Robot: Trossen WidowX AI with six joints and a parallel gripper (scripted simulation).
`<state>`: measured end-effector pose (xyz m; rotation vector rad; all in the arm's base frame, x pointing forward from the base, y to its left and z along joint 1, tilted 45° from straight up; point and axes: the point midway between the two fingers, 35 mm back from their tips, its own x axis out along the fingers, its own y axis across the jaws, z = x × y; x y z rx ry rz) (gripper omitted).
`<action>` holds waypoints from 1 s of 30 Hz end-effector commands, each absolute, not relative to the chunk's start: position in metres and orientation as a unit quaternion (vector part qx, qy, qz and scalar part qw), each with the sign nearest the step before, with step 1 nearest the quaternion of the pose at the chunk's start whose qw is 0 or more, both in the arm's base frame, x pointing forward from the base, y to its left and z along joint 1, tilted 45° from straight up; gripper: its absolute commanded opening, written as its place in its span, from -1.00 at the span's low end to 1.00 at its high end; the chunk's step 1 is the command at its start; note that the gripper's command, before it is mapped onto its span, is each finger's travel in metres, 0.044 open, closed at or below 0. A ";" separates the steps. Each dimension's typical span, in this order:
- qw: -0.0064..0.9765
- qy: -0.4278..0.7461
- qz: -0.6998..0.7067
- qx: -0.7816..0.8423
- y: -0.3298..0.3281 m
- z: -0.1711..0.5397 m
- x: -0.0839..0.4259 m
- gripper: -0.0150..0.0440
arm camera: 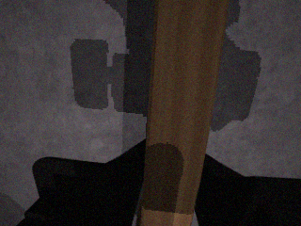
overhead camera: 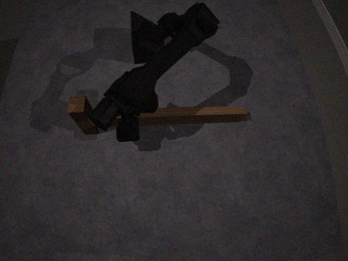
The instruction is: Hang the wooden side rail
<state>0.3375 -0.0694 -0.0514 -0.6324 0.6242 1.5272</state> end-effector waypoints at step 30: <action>0.637 0.273 0.663 -0.283 -0.079 -0.051 0.340 -0.49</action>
